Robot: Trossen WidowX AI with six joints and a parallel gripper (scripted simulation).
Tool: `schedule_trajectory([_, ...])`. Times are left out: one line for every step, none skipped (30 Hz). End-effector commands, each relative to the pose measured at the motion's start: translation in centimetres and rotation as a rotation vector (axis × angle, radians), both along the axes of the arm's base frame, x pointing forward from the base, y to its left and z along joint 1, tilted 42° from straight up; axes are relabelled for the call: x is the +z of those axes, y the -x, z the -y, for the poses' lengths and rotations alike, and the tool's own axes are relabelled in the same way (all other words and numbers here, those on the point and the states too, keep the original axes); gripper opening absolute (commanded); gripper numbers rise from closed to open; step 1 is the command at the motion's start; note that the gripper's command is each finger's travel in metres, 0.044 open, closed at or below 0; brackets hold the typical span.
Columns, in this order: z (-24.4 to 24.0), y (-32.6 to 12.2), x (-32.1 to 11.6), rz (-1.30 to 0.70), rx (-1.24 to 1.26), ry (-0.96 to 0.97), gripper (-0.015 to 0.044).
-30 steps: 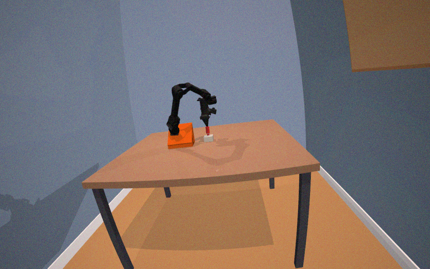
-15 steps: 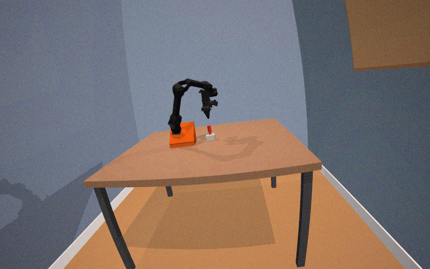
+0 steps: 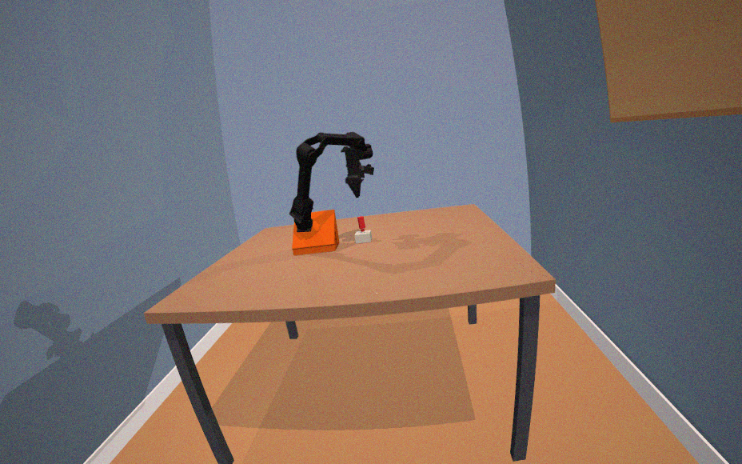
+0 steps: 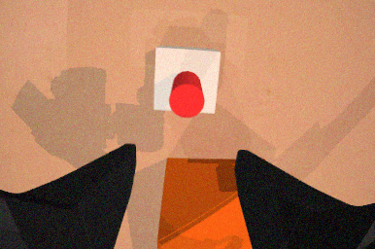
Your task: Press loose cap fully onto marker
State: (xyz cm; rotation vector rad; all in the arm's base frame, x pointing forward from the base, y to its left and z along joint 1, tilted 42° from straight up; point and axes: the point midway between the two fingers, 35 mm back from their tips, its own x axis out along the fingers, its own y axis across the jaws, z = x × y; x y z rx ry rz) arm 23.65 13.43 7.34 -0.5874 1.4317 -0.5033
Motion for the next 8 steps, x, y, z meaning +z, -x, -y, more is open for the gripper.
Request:
schedule_trajectory([-0.02, 0.08, 0.03, -0.001, -0.005, -0.001, 0.0315])
schedule_trajectory([-0.02, 0.08, 0.03, -0.001, -0.005, -0.001, 0.0341])
schedule_trajectory([-0.02, 0.08, 0.03, -0.001, -0.005, -0.001, 0.0368])
schedule_trajectory([-0.02, 0.08, 0.03, -0.001, -0.005, -0.001, 0.0394])
schedule_trajectory([-0.02, 0.08, 0.03, -0.001, -0.005, -0.001, 0.0420])
schedule_trajectory([-0.02, 0.08, 0.03, -0.001, -0.005, -0.001, 0.0440])
schedule_trajectory([-0.02, 0.08, 0.03, -0.001, -0.005, -0.001, 0.0440])
schedule_trajectory([-0.02, 0.08, 0.03, -0.001, -0.005, -0.001, 0.0440])
